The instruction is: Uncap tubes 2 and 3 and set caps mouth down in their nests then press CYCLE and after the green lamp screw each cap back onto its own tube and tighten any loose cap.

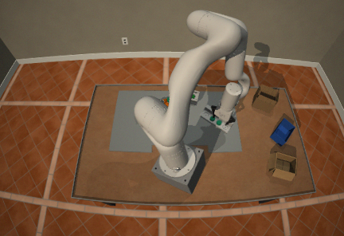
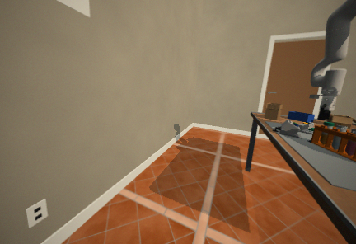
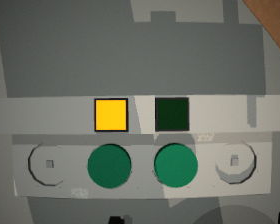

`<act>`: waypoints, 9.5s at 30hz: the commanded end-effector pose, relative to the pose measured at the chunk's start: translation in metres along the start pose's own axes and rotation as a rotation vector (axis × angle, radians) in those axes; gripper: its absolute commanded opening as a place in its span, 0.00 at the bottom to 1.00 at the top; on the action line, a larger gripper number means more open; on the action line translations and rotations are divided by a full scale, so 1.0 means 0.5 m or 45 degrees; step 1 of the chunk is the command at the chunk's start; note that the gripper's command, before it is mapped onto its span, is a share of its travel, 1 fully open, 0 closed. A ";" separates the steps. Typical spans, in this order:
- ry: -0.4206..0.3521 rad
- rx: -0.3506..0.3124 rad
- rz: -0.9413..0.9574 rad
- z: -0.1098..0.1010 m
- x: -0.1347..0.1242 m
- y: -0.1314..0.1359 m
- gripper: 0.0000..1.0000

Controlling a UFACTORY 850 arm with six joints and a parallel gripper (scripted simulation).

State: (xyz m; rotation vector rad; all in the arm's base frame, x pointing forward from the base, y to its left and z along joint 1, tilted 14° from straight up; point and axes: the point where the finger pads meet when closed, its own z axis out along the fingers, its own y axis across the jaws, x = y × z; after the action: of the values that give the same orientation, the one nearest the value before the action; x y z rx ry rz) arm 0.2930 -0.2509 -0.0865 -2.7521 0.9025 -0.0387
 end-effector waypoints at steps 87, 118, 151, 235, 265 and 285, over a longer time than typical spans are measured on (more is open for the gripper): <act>0.002 0.000 0.000 -0.001 0.002 0.000 1.00; 0.002 0.000 0.000 -0.001 0.002 0.000 1.00; 0.003 0.000 0.000 -0.144 0.055 -0.117 0.46; 0.002 0.000 0.000 0.136 0.056 -0.117 0.00; 0.003 0.000 0.000 -0.074 0.055 -0.116 0.00; 0.003 0.000 0.212 -0.143 0.003 -0.202 0.00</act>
State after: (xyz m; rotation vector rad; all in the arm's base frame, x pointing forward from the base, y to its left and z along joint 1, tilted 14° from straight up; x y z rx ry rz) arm 0.3423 -0.2148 -0.0007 -2.6933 1.0655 -0.0499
